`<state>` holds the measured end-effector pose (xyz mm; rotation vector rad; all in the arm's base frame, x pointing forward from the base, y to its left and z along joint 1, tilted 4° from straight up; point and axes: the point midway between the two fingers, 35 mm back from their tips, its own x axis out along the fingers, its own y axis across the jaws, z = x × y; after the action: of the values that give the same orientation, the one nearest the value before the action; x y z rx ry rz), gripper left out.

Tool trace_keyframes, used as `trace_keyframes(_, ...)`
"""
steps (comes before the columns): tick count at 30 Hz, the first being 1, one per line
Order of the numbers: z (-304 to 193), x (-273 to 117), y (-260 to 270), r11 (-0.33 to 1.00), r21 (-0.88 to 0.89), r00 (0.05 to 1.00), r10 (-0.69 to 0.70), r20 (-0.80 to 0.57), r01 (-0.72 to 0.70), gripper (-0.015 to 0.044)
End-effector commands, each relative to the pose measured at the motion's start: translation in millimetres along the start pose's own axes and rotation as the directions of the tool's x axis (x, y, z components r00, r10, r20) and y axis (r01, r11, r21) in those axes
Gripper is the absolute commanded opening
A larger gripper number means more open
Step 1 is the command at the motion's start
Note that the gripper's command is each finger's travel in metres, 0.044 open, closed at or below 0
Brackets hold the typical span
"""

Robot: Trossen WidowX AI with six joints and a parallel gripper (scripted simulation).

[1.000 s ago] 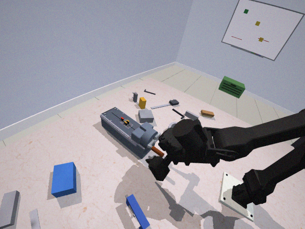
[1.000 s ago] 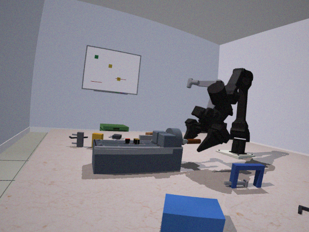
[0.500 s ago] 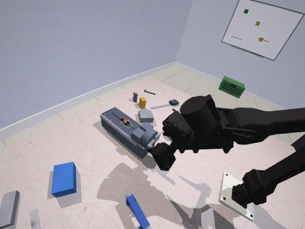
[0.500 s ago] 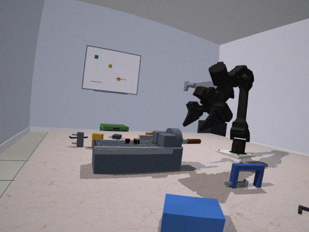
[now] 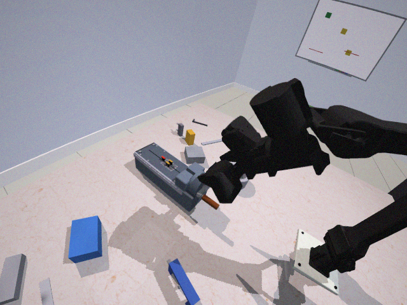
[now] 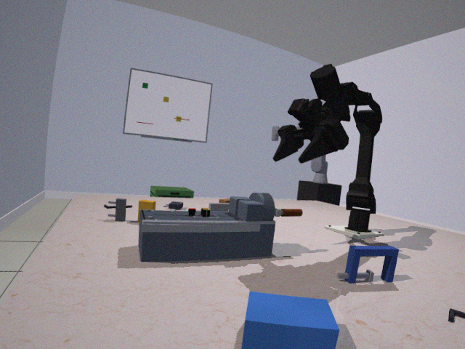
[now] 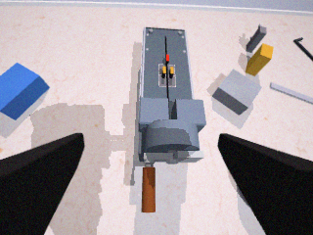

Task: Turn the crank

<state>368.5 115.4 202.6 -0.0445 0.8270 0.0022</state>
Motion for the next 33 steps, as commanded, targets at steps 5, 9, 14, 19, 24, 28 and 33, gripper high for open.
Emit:
trace_keyframes(5,29,21,-7,0.999,-0.016,0.999,0.038,-0.031,-0.038,0.044)
trace_keyframes(9,45,35,-13,0.998,-0.025,0.997,0.062,-0.045,-0.064,0.044)
trace_keyframes(14,64,52,-23,0.995,-0.034,0.994,0.094,-0.058,-0.096,0.044)
trace_keyframes(19,80,71,-35,0.991,-0.042,0.99,0.127,-0.066,-0.13,0.044)
trace_keyframes(24,87,81,-42,0.988,-0.046,0.987,0.144,-0.069,-0.147,0.044)
trace_keyframes(28,76,95,-42,0.988,-0.046,0.987,0.144,-0.069,-0.147,0.044)
trace_keyframes(33,57,115,-43,0.988,-0.046,0.987,0.144,-0.069,-0.147,0.044)
